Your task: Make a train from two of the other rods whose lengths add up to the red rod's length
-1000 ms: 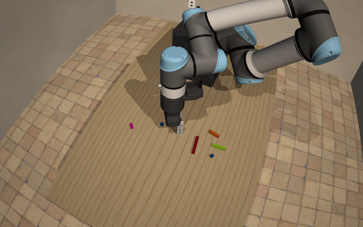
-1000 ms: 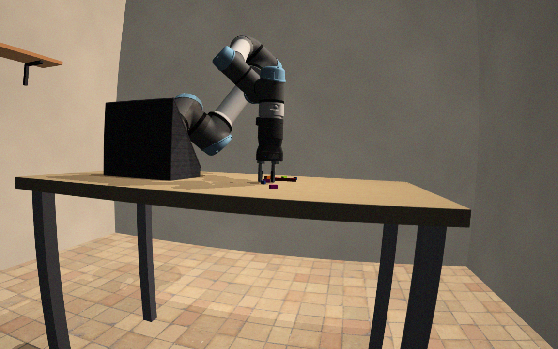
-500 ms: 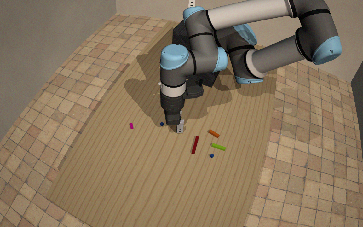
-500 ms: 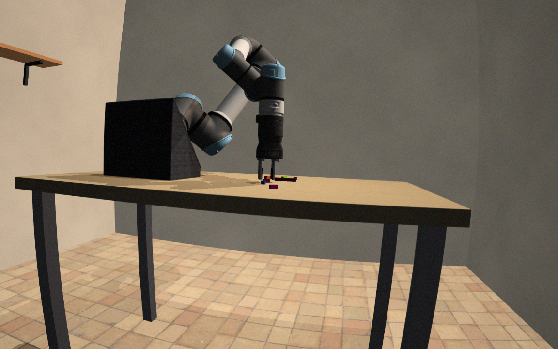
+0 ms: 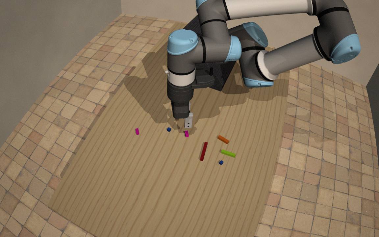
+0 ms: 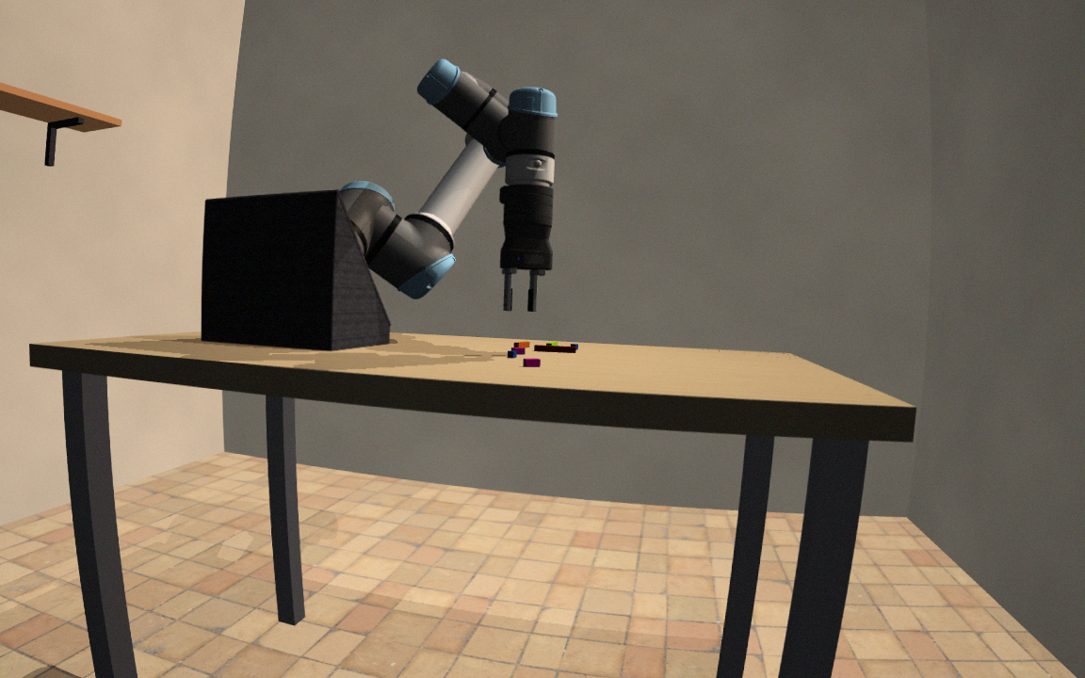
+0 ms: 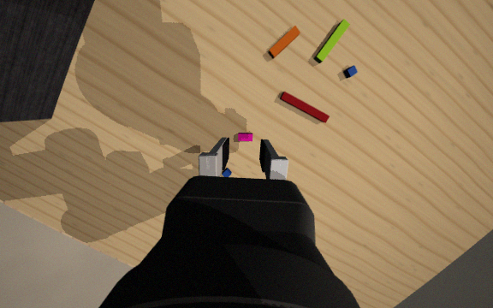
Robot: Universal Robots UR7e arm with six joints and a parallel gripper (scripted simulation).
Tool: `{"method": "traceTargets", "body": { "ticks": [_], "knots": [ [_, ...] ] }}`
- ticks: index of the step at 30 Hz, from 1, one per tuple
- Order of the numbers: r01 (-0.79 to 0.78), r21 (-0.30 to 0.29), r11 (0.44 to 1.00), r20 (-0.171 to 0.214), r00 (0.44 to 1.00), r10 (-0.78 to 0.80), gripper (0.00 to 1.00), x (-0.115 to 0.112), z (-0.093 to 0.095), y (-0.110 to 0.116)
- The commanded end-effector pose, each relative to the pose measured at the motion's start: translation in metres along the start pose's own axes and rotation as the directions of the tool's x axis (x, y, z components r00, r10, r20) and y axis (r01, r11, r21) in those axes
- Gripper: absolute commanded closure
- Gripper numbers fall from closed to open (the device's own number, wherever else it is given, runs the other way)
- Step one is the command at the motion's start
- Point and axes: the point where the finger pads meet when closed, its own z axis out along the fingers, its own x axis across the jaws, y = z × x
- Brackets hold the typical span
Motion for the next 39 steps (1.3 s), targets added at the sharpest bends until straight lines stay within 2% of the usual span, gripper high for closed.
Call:
{"method": "traceTargets", "body": {
  "ticks": [1,9,10,39],
  "knots": [
    [0.0,0.001,1.0,0.0,1.0,0.0,0.3,-0.0002,-0.0176,-0.0004],
    [0.0,0.001,1.0,0.0,1.0,0.0,0.3,-0.0002,-0.0234,-0.0004],
    [0.0,0.001,1.0,0.0,1.0,0.0,0.0,-0.0002,-0.0234,-0.0004],
    [0.021,0.001,1.0,0.0,1.0,-0.021,0.0,0.0004,-0.0233,-0.0014]
  ]
}}
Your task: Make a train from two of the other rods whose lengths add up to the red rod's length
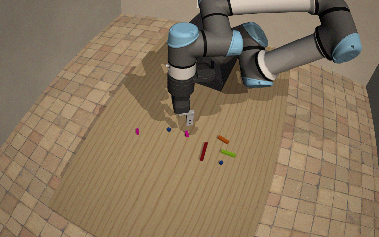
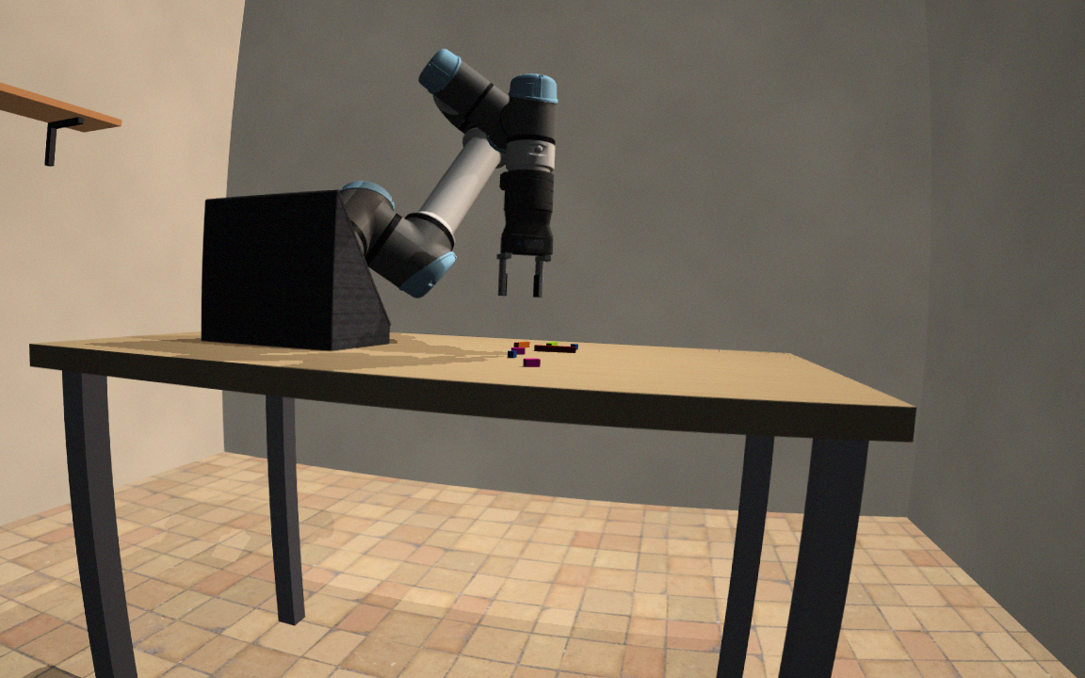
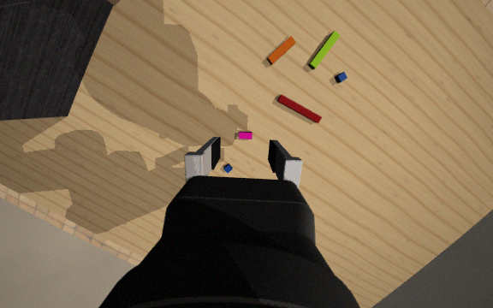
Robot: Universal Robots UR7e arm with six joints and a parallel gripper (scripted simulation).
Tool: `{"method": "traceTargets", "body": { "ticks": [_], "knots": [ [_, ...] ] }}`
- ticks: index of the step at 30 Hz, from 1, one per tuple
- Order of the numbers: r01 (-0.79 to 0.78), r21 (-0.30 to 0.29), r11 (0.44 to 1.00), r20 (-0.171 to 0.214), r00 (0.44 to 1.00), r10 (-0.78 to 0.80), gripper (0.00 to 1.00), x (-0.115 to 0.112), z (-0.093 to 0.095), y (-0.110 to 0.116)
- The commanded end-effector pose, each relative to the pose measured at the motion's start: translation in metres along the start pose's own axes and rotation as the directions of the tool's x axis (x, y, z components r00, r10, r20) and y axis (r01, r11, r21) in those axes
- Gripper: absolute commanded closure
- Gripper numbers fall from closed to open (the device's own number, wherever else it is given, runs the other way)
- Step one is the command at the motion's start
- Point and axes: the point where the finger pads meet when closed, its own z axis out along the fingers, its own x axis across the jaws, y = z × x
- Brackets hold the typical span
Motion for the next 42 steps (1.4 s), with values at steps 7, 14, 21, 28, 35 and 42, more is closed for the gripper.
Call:
{"method": "traceTargets", "body": {
  "ticks": [7,14,21,28,35,42],
  "knots": [
    [0.073,-0.002,0.997,0.001,0.997,-0.073,0.0,0.003,0.0,-0.003],
    [0.222,-0.004,0.975,0.003,0.975,-0.222,0.0,0.007,0.0,-0.01],
    [0.372,-0.005,0.928,0.005,0.928,-0.372,0.0,0.012,0.001,-0.018],
    [0.612,-0.005,0.791,0.01,0.791,-0.612,0.0,0.021,0.003,-0.03],
    [0.755,-0.004,0.656,0.012,0.656,-0.755,0.0,0.028,0.004,-0.038],
    [0.917,0.0,0.4,0.014,0.4,-0.917,0.0,0.039,0.007,-0.051]
  ]
}}
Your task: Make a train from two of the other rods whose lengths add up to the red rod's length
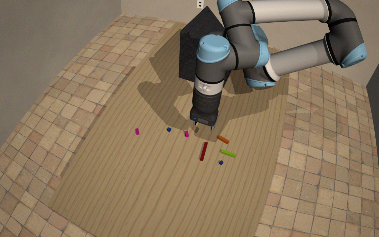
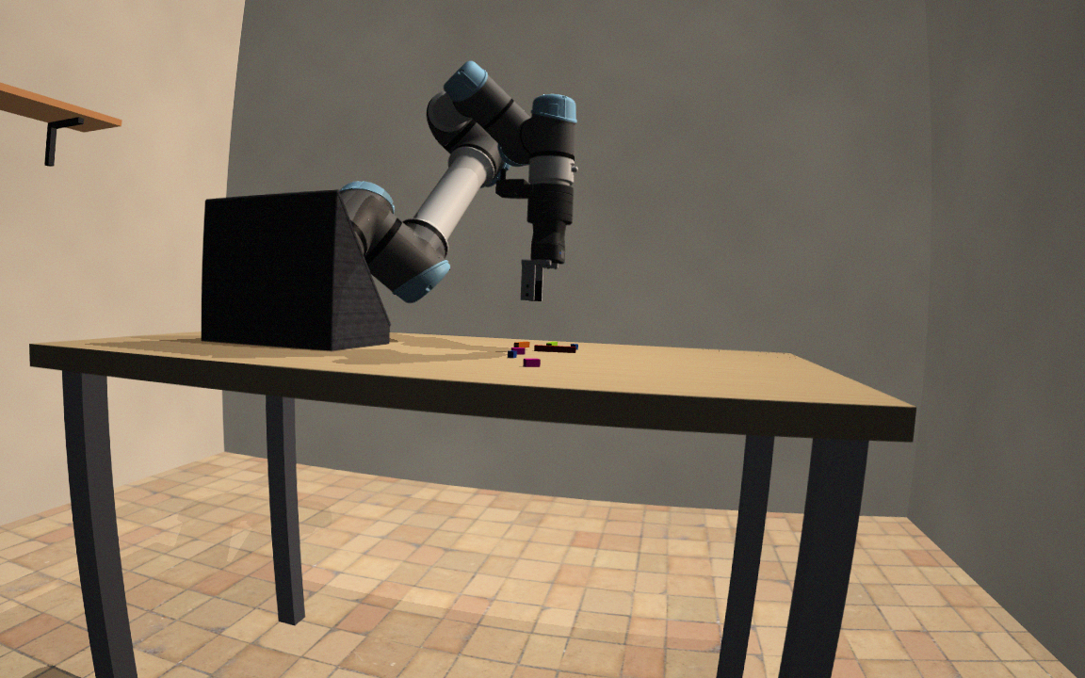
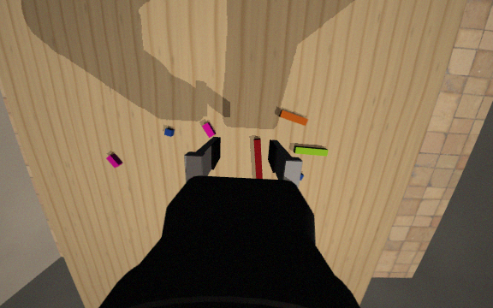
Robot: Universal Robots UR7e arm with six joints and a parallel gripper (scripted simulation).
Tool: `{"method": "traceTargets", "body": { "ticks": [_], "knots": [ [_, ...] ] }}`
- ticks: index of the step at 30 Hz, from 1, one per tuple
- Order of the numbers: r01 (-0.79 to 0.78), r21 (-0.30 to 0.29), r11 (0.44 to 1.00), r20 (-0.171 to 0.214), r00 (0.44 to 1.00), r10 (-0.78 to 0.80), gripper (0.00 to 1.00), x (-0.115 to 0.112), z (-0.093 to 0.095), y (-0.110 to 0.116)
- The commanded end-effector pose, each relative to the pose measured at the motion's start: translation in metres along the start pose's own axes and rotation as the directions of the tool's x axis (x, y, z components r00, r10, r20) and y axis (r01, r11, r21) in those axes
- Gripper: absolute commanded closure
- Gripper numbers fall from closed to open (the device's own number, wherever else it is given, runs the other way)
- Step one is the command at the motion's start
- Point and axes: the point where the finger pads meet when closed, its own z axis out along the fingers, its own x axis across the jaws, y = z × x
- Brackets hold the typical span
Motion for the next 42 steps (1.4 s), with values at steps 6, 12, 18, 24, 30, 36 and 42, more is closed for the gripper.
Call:
{"method": "traceTargets", "body": {
  "ticks": [6,12,18,24,30,36,42],
  "knots": [
    [0.356,-0.003,0.934,-0.005,0.934,-0.356,0.0,0.02,0.002,0.004],
    [0.518,-0.004,0.855,-0.005,0.855,-0.518,0.0,0.031,0.004,0.006],
    [0.709,-0.006,0.706,-0.005,0.706,-0.709,0.0,0.046,0.006,0.01],
    [0.854,-0.009,0.521,-0.004,0.52,-0.854,0.0,0.062,0.009,0.013],
    [0.921,-0.012,0.39,-0.004,0.39,-0.921,0.0,0.073,0.01,0.015],
    [0.974,-0.015,0.227,-0.003,0.227,-0.974,0.0,0.086,0.012,0.017],
    [0.993,-0.017,0.12,-0.002,0.12,-0.993,0.0,0.095,0.014,0.018]
  ]
}}
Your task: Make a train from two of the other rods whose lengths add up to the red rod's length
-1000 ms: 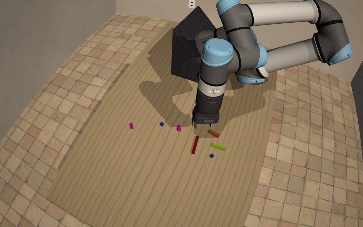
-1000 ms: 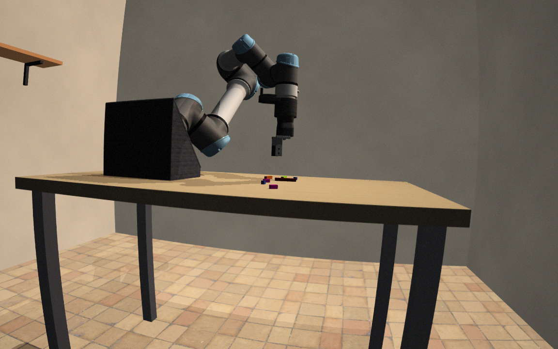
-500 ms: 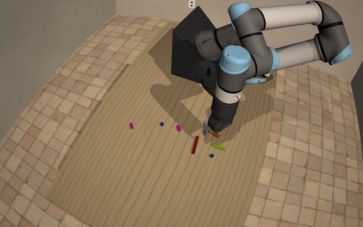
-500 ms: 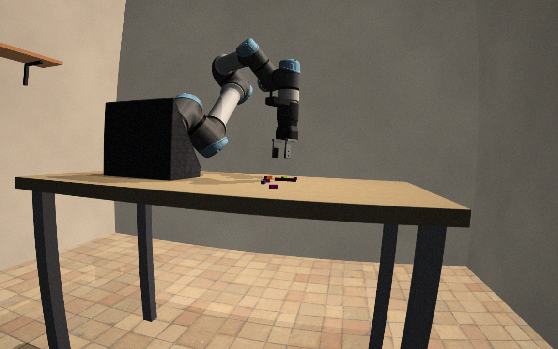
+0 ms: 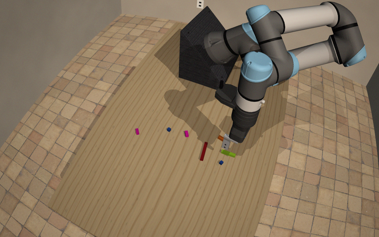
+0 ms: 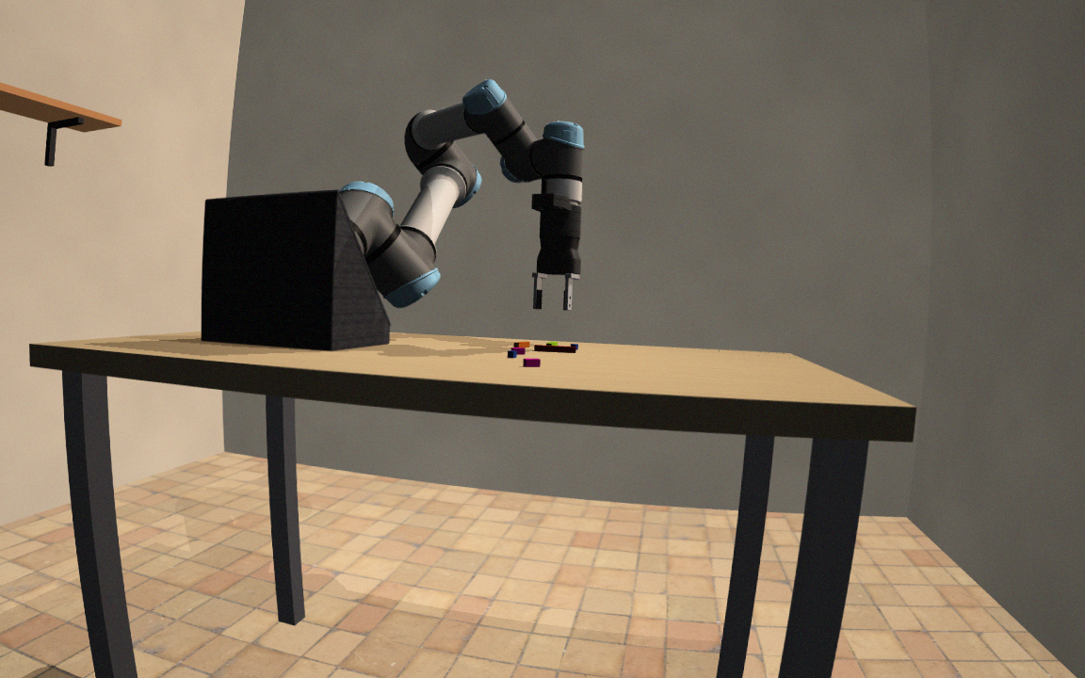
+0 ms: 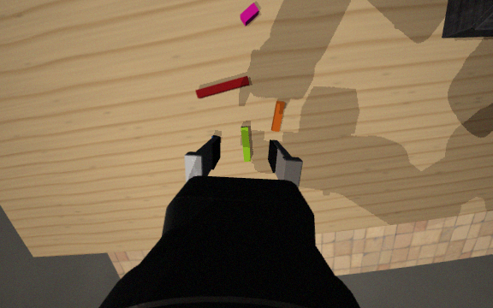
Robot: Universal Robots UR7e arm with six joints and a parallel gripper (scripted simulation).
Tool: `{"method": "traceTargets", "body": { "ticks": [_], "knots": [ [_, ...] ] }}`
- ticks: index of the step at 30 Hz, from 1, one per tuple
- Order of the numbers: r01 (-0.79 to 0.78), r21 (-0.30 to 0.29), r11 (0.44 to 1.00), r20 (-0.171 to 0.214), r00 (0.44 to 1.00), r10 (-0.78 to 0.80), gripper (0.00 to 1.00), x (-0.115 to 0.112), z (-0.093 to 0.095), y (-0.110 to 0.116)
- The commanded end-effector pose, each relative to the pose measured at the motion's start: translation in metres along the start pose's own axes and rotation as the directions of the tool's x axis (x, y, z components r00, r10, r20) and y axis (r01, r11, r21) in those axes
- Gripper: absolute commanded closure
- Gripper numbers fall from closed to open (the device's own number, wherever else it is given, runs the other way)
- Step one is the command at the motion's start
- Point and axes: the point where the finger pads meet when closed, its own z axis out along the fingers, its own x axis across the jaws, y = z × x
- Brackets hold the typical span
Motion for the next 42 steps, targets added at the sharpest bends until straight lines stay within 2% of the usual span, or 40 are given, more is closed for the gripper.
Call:
{"method": "traceTargets", "body": {
  "ticks": [1,16,17,42],
  "knots": [
    [0.055,-0.004,0.998,-0.001,0.999,-0.055,0.0,-0.0001,0.0003,0.0041],
    [0.119,-0.005,0.993,-0.001,0.993,-0.119,0.0,0.0002,0.0011,0.0094],
    [0.119,-0.005,0.993,-0.001,0.993,-0.119,0.46,0.0002,0.0011,0.0094],
    [0.119,-0.005,0.993,-0.001,0.993,-0.119,0.46,0.0002,0.0011,0.0094]
  ]
}}
